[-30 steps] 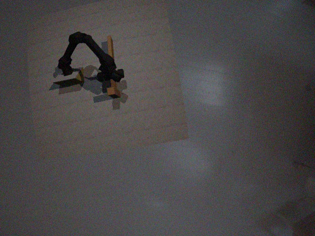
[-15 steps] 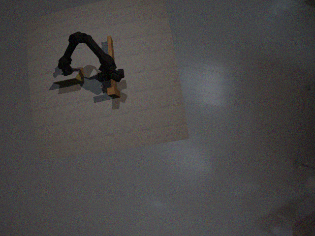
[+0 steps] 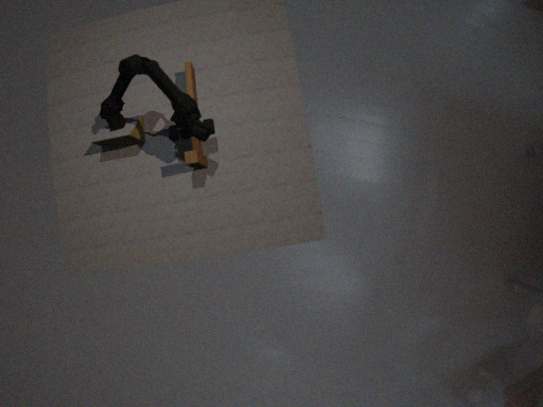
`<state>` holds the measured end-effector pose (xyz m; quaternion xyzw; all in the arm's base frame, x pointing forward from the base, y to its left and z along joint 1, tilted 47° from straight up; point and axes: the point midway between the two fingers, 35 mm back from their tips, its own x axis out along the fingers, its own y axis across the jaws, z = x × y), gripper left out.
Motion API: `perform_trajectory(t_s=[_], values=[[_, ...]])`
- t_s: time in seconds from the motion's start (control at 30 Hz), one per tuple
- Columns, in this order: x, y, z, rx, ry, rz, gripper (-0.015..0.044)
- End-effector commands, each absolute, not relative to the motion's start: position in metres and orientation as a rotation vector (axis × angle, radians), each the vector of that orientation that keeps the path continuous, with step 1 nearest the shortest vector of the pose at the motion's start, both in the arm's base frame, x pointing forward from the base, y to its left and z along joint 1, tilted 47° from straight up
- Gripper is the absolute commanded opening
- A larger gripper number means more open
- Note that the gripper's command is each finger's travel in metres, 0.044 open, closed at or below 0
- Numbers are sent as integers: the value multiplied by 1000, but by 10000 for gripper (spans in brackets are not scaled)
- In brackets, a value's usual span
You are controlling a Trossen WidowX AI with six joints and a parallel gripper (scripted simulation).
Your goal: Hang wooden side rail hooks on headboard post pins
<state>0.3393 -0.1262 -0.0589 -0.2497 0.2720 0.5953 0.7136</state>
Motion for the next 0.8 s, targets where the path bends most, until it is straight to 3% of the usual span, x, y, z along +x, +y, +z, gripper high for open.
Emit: perform_trajectory(t_s=[0.0, 0.77], values=[[338, -130, -60, -552, 612, 1309, 0], [339, -127, -63, -552, 612, 1309, 0]])
